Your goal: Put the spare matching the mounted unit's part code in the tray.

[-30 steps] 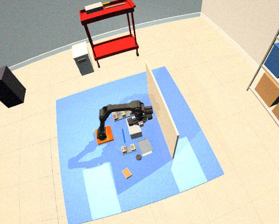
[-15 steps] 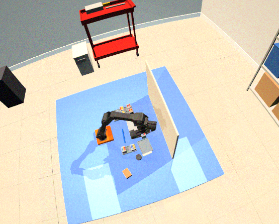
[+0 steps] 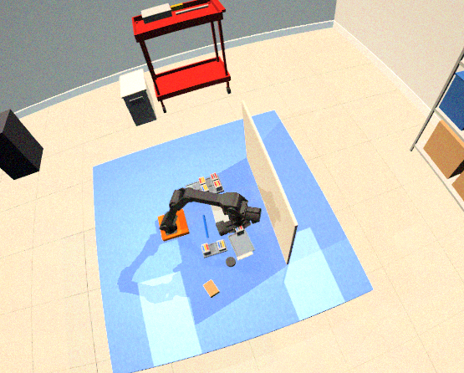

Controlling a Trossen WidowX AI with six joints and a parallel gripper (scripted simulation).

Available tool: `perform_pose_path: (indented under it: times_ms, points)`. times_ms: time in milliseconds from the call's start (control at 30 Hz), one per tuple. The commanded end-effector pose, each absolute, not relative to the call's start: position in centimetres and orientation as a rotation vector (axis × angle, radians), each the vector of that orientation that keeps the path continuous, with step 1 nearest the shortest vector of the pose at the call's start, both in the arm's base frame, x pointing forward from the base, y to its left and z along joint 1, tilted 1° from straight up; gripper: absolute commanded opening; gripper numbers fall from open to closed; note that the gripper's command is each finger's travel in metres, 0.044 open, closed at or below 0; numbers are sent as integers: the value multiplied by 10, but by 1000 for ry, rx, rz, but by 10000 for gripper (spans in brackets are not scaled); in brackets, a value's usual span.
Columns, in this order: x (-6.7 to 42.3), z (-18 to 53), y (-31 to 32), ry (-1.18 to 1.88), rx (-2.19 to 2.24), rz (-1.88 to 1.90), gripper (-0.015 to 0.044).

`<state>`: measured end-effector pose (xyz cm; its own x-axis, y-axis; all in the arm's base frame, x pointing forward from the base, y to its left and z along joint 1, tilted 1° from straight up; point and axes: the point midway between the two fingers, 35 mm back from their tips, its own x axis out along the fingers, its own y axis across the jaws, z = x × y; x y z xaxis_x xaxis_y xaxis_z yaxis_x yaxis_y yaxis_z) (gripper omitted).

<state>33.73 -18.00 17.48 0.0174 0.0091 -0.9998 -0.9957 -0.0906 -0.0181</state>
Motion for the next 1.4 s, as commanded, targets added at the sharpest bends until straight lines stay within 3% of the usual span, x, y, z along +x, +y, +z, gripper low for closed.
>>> perform_pose_path:
  times_ms: [0, 1367]
  points:
    - [338, 172, -181, 1147, -1281, 1270, 0]
    - [343, 143, -183, 1147, -1282, 1270, 0]
